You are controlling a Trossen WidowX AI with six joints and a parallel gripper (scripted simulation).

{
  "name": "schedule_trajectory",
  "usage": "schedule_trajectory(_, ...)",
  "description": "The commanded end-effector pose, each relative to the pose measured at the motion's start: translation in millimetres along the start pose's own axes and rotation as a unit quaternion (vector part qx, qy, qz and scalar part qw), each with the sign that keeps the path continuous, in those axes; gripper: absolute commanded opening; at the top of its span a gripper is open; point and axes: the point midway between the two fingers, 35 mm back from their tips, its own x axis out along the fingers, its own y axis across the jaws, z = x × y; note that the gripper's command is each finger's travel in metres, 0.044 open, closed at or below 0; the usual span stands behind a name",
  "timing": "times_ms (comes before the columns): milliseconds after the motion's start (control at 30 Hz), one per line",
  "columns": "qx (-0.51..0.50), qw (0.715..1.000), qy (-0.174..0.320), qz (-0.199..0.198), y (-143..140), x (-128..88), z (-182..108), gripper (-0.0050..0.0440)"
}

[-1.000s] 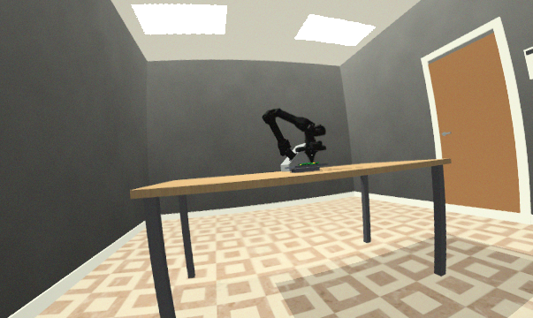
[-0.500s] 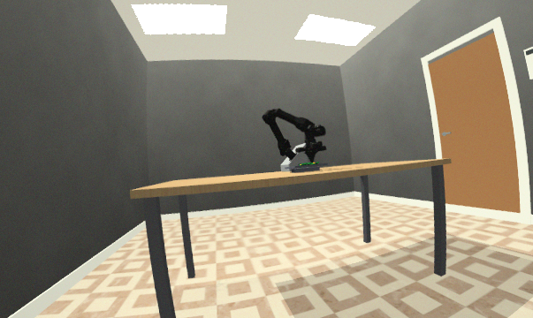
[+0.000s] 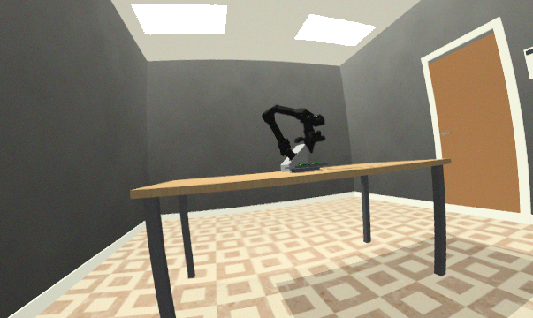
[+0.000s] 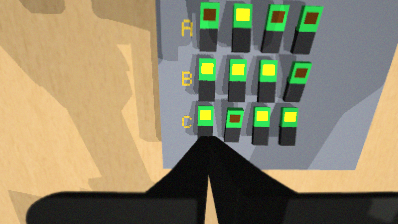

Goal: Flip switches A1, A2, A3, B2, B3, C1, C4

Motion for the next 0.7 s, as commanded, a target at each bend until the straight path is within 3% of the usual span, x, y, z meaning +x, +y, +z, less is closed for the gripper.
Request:
schedule_trajectory(0, 0.005, 1.000, 0.007, -0.003, -9, -3, -5, -0.0050)
schedule_trajectory(100, 0.000, 1.000, 0.005, -0.005, -15, -3, -5, -0.0050)
schedule_trajectory(333, 0.000, 1.000, 0.006, -0.006, -75, -3, -28, -0.0050)
schedule_trajectory(500, 0.001, 1.000, 0.005, -0.006, -79, -2, -30, -0.0050)
schedule_trajectory(667, 0.001, 1.000, -0.003, -0.005, -79, 19, -30, -0.0050)
